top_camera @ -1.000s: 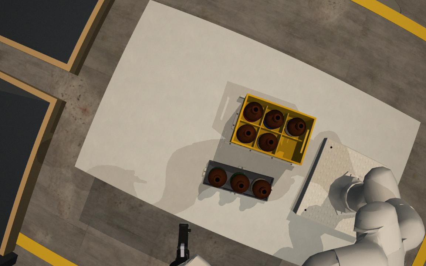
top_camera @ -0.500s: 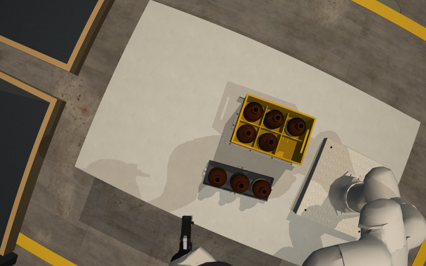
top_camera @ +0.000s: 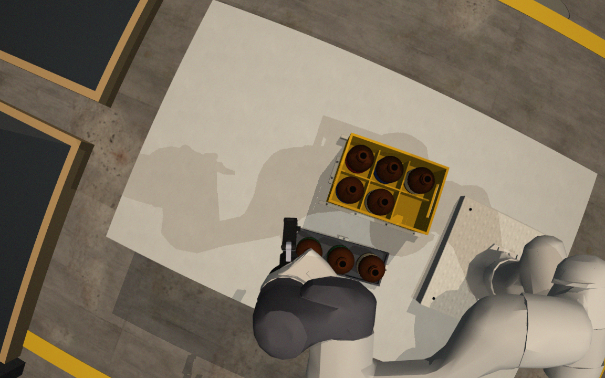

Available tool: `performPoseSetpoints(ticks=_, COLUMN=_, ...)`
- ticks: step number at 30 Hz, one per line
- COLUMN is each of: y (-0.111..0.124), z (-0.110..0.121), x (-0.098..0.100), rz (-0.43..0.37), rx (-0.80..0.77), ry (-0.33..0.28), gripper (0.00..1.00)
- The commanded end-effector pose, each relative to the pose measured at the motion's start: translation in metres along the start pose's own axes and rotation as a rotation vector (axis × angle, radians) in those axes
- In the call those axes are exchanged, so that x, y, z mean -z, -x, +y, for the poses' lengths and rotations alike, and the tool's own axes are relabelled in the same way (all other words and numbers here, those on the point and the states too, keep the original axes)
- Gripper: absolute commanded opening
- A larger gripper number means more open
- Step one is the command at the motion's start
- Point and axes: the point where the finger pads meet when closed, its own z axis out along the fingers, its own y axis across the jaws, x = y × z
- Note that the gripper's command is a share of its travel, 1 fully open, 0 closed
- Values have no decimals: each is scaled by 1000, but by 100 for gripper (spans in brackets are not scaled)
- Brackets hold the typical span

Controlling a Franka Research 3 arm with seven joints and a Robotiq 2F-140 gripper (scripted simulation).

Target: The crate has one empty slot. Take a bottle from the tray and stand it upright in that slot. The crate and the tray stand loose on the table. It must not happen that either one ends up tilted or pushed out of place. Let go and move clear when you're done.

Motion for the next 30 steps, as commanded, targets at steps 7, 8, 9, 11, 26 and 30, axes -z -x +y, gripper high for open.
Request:
performPoseSetpoints(ticks=7, y=-40, z=-74, x=-22, rz=-9, rx=183, ry=3, gripper=100)
performPoseSetpoints(ticks=8, y=-40, z=-74, x=-22, rz=-9, rx=183, ry=3, gripper=100)
performPoseSetpoints(ticks=9, y=-40, z=-74, x=-22, rz=-9, rx=183, ry=3, gripper=100)
performPoseSetpoints(ticks=11, y=-40, z=-74, x=-22, rz=-9, rx=183, ry=3, gripper=100)
performPoseSetpoints(ticks=26, y=-146, z=-168, x=-76, rz=10, rx=317, ry=52, gripper=100)
performPoseSetpoints(ticks=30, y=-171, z=-180, x=-89, rz=9, rx=350, ry=70, gripper=100)
